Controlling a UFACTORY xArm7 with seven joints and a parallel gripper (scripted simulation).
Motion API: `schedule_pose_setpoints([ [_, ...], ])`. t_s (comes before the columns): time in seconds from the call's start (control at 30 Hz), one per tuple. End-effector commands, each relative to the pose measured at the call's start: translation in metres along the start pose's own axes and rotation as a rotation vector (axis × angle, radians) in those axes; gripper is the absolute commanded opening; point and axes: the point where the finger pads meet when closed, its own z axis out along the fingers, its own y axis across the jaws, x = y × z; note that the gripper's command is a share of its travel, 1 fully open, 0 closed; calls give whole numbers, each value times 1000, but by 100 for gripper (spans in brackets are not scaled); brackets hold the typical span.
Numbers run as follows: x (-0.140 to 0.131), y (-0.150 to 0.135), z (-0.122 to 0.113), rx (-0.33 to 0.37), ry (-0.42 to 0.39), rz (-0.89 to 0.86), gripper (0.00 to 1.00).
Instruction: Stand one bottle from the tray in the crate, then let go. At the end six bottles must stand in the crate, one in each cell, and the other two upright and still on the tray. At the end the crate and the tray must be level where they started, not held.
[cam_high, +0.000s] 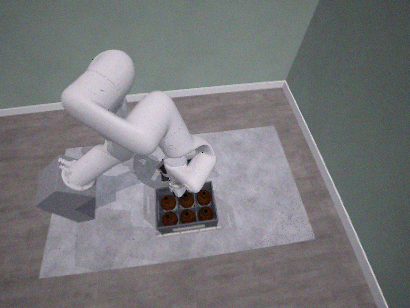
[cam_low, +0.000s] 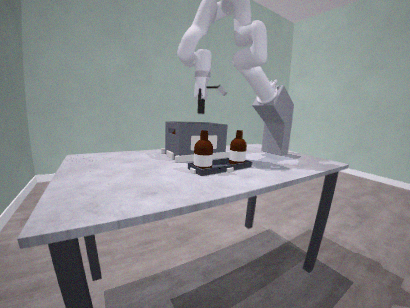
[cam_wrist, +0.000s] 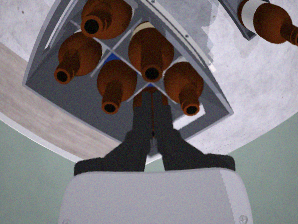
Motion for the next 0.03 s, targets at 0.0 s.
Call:
schedule_pose_setpoints([
  [0.0,-1,0,0,-1,-2,0,0],
])
